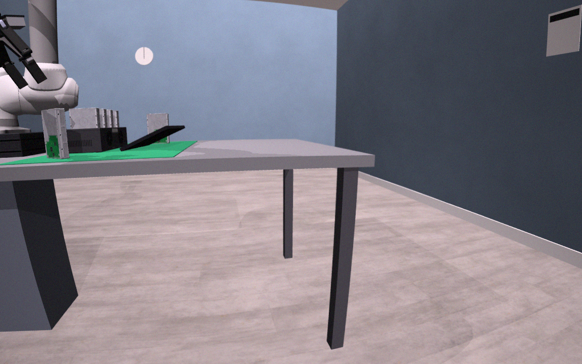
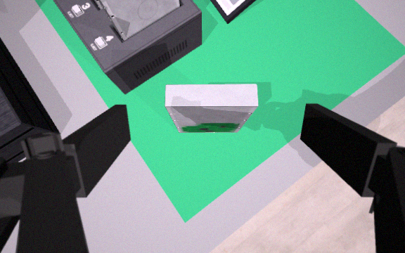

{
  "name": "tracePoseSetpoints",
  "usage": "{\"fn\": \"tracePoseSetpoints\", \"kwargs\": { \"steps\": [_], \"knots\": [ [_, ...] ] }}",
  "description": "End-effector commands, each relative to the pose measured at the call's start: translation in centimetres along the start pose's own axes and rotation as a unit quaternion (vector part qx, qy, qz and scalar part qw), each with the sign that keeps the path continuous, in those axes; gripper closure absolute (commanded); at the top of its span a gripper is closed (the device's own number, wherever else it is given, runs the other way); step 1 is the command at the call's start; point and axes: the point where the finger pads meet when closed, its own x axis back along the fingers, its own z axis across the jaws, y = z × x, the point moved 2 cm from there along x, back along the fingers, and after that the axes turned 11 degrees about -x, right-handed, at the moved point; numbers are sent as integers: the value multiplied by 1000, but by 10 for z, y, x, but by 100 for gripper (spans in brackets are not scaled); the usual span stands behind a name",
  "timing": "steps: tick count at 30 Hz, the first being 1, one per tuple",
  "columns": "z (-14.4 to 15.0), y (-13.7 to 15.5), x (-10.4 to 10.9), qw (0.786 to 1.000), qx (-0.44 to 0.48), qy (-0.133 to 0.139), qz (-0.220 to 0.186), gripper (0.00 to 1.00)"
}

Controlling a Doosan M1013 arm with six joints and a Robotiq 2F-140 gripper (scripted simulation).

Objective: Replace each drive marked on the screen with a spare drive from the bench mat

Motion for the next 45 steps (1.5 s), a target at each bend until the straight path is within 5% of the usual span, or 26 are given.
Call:
{"fn": "tracePoseSetpoints", "kwargs": {
  "steps": [1,7,18,35,44,45],
  "knots": [
    [-1,-2,-1,999,-2,6,-47,11],
    [0,-4,0,996,-1,17,-89,11],
    [-1,-4,-1,994,-1,19,-103,11],
    [-3,-10,-3,964,-2,48,-263,11],
    [-2,-11,-3,958,-1,55,-282,11],
    [-2,-11,-3,958,-1,55,-282,90]
  ]
}}
